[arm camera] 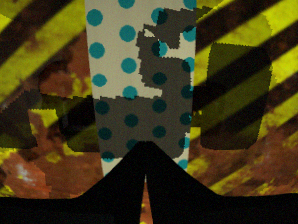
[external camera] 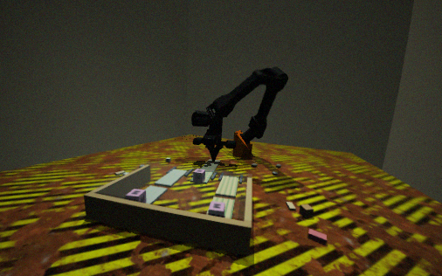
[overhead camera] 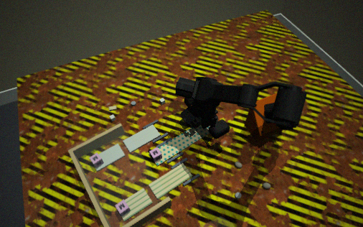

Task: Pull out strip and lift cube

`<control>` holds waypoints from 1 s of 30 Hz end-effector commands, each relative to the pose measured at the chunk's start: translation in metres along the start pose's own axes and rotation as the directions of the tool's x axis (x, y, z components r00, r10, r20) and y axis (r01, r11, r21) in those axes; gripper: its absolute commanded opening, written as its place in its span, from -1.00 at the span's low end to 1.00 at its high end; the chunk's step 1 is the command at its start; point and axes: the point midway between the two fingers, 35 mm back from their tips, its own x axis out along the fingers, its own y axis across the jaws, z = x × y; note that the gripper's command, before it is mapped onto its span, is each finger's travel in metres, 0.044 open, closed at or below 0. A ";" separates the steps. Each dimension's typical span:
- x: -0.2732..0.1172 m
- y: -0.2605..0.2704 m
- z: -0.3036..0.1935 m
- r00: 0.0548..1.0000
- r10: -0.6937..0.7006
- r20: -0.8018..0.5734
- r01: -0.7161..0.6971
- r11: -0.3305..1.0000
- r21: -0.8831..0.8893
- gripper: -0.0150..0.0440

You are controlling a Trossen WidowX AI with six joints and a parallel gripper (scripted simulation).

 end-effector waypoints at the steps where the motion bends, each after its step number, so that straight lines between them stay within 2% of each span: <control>1: 0.004 0.004 -0.007 1.000 0.006 -0.025 -0.006 1.000 0.002 -0.49; 6: -0.040 -0.001 0.002 1.000 0.003 -0.024 -0.003 1.000 0.002 -0.49; 10: -0.043 -0.001 0.002 1.000 0.004 -0.025 -0.004 1.000 0.002 -0.49; 26: -0.046 0.004 0.067 1.000 0.005 -0.023 -0.005 1.000 -0.009 0.93; 27: -0.046 0.004 0.071 1.000 0.005 -0.023 -0.005 1.000 -0.009 1.00; 30: -0.048 0.005 0.083 1.000 0.005 -0.022 -0.005 1.000 -0.009 1.00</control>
